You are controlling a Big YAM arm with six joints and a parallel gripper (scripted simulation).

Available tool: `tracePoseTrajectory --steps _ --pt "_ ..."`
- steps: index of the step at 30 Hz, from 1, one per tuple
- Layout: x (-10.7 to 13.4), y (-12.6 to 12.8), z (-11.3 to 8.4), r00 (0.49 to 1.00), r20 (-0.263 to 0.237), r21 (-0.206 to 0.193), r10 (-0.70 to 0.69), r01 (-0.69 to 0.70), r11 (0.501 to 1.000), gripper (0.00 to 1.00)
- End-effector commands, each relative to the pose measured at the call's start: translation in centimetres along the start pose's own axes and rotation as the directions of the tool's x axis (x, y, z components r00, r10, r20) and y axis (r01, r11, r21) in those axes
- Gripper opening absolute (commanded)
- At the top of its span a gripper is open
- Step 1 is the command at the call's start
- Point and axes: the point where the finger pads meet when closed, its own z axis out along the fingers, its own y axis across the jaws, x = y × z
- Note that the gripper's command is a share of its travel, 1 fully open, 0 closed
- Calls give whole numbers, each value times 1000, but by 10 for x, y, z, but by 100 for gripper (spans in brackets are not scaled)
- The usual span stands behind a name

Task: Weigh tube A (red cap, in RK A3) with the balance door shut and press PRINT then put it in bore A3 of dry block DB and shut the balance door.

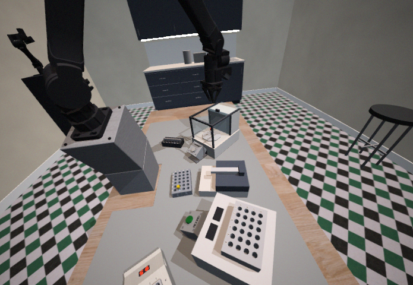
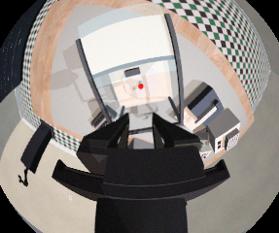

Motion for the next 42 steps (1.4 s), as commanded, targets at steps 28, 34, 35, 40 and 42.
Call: tracePoseTrajectory --steps 28,34,35,40,42 --pt "-48 20 -10 605 24 -28 796 -795 606 30" --pt "-55 22 -11 465 22 -35 885 -884 466 30" --pt "-55 22 -11 465 22 -35 885 -884 466 30" --pt "-63 24 -11 312 19 -42 950 -949 312 30" --pt "-63 24 -11 248 17 -44 969 -968 248 30"
